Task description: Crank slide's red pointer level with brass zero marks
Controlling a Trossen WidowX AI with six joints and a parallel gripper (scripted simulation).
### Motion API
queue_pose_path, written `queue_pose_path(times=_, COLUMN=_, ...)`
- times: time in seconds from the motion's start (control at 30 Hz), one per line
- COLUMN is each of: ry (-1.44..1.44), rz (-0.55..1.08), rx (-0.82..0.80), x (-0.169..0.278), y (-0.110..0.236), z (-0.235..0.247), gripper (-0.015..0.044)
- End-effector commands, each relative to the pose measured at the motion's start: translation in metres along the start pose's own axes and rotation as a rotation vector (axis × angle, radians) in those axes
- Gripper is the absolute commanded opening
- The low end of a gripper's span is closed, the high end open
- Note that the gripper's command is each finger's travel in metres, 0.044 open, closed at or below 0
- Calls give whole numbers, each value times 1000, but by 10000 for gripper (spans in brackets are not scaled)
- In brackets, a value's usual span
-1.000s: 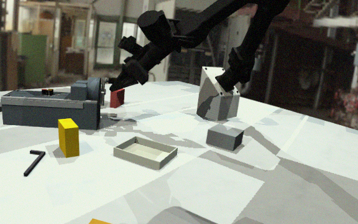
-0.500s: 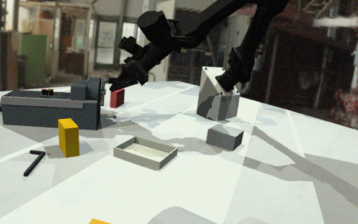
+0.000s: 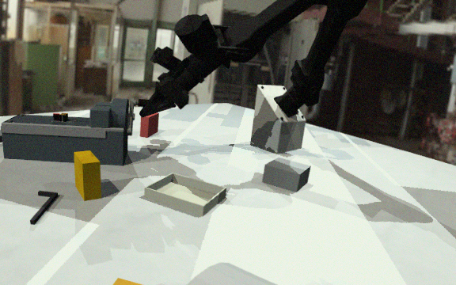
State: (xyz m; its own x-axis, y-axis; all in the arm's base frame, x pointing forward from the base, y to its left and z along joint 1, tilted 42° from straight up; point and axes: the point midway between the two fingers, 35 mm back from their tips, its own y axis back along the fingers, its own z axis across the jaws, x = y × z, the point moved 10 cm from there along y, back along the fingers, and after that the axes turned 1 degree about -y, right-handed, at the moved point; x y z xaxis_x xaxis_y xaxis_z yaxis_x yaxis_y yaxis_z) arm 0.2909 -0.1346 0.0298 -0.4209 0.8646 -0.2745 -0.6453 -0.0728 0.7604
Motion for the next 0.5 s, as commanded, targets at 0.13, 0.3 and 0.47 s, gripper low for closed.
queue_pose_path(times=0.13, ry=-6, rz=3, rx=22, x=3, y=-3, z=-7, gripper=0)
queue_pose_path(times=0.3, ry=-6, rz=3, rx=22, x=3, y=-4, z=-8, gripper=0)
queue_pose_path(times=0.47, ry=-6, rz=4, rx=22, x=4, y=-5, z=-9, gripper=0)
